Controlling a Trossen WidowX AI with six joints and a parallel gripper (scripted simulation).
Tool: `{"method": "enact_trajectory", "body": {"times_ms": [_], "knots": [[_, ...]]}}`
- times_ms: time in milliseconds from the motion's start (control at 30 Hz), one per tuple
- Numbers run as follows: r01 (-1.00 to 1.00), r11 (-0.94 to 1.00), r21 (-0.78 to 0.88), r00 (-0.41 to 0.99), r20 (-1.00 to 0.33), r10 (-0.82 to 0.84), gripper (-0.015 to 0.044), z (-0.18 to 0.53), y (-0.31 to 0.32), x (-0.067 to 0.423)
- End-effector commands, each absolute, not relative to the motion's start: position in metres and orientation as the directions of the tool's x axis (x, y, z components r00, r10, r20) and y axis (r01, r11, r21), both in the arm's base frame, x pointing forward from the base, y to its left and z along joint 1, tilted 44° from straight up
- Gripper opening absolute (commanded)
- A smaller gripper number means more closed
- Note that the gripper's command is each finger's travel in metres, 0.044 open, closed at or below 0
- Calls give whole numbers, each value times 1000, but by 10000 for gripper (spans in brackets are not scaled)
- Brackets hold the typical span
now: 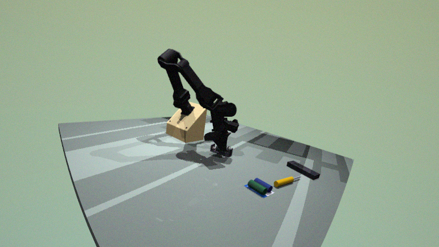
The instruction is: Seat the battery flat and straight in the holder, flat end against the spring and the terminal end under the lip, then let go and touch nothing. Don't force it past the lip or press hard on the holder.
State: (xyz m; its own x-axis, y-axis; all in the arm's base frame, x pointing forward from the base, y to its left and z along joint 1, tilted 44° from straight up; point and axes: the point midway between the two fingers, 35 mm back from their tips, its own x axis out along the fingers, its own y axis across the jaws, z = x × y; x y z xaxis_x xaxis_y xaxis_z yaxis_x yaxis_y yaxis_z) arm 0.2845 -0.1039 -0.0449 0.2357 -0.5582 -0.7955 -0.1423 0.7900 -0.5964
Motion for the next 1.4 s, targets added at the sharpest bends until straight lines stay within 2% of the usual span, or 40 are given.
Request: {"method": "enact_trajectory", "body": {"times_ms": [0,1367], "knots": [[-147,794,-590,188,-805,-563,81,-51,-105,279],[-140,806,-575,-41,-810,-585,81,-47,-110,281]]}}
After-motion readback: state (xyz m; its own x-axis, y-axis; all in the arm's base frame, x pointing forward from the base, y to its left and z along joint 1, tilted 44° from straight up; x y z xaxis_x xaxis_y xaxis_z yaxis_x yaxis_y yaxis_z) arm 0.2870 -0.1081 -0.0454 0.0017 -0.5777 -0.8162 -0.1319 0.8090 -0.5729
